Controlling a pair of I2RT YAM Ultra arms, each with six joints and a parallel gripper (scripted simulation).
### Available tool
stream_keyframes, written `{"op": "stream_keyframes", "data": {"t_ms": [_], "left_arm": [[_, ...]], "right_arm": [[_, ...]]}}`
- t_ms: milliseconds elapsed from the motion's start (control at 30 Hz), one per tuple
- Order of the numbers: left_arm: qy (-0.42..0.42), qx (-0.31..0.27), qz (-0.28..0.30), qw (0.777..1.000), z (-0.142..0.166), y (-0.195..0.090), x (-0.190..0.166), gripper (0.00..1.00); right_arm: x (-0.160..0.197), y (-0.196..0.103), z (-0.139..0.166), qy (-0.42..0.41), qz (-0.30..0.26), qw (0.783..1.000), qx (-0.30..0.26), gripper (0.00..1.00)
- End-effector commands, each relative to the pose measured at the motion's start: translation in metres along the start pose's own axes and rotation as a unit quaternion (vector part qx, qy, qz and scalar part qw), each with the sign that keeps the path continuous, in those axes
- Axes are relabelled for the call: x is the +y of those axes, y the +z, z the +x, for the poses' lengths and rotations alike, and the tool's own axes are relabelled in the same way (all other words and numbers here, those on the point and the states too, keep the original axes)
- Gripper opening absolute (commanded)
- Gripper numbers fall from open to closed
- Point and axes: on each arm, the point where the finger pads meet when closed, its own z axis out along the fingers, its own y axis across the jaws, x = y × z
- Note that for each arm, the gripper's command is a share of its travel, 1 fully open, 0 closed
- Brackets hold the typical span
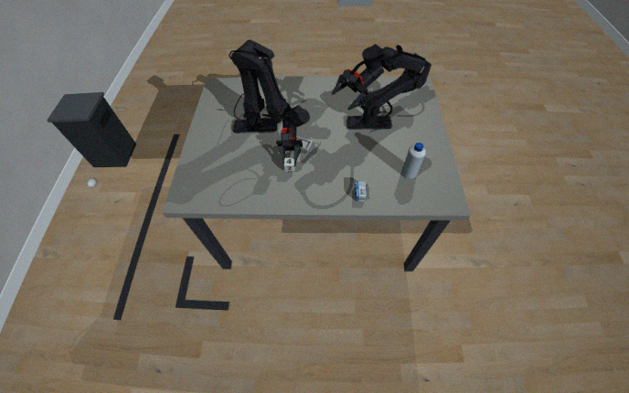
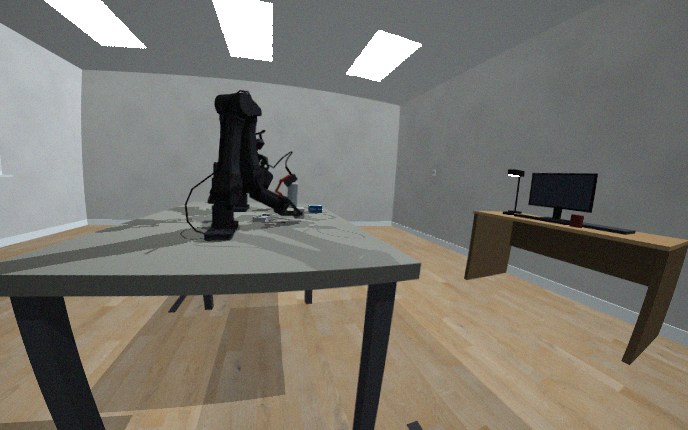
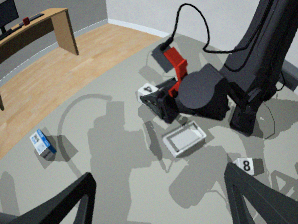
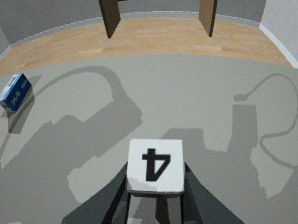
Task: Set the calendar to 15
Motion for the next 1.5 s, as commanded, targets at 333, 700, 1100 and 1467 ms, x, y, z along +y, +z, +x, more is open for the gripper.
{"op": "stream_keyframes", "data": {"t_ms": [333, 700, 1100, 1467], "left_arm": [[0.001, -0.004, 0.0, 1.0, -0.003, 0.0, 0.0, 1.0], [0.001, -0.004, 0.0, 1.0, -0.003, 0.0, 0.0, 1.0], [0.001, -0.004, 0.0, 1.0, -0.003, 0.0, 0.0, 1.0], [0.001, -0.004, 0.0, 1.0, -0.003, 0.0, 0.0, 1.0]], "right_arm": [[-0.008, 0.0, 0.007, -0.009, 0.01, 1.0, -0.008, 0.35], [-0.007, 0.002, 0.011, -0.009, 0.01, 1.0, -0.008, 0.35], [-0.008, 0.003, 0.014, -0.01, 0.011, 1.0, -0.007, 0.35], [-0.007, -0.002, 0.015, -0.011, 0.01, 1.0, -0.007, 0.64]]}}
